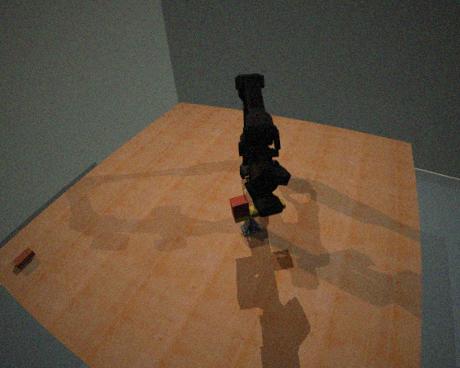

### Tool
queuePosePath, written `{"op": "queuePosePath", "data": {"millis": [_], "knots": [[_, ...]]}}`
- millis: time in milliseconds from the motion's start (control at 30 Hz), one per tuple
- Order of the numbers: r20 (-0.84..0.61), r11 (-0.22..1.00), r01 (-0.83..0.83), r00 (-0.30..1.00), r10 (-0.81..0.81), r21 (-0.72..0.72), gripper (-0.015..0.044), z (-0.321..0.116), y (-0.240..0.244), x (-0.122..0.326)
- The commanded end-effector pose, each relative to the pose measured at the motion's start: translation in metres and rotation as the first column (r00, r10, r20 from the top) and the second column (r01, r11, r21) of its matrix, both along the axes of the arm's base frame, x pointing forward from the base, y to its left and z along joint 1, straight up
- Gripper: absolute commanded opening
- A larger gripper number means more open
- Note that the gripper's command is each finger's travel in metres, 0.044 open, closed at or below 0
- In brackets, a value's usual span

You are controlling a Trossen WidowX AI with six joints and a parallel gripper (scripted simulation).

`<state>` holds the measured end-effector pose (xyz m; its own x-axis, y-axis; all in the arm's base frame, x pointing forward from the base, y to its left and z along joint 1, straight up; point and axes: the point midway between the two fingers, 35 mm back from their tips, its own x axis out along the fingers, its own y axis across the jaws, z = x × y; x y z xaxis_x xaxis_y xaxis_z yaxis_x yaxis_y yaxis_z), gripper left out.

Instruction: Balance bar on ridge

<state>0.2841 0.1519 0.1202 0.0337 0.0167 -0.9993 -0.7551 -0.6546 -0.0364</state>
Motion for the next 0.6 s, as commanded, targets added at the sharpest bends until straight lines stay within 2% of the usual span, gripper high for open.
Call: {"op": "queuePosePath", "data": {"millis": [0,567], "knots": [[-0.003,1.000,0.001,1.000,-0.001,0.000,0.0000,-0.0016,0.0002,0.0001],[-0.003,1.000,0.001,1.000,-0.001,0.000,0.0000,-0.0031,0.0001,0.0001]]}}
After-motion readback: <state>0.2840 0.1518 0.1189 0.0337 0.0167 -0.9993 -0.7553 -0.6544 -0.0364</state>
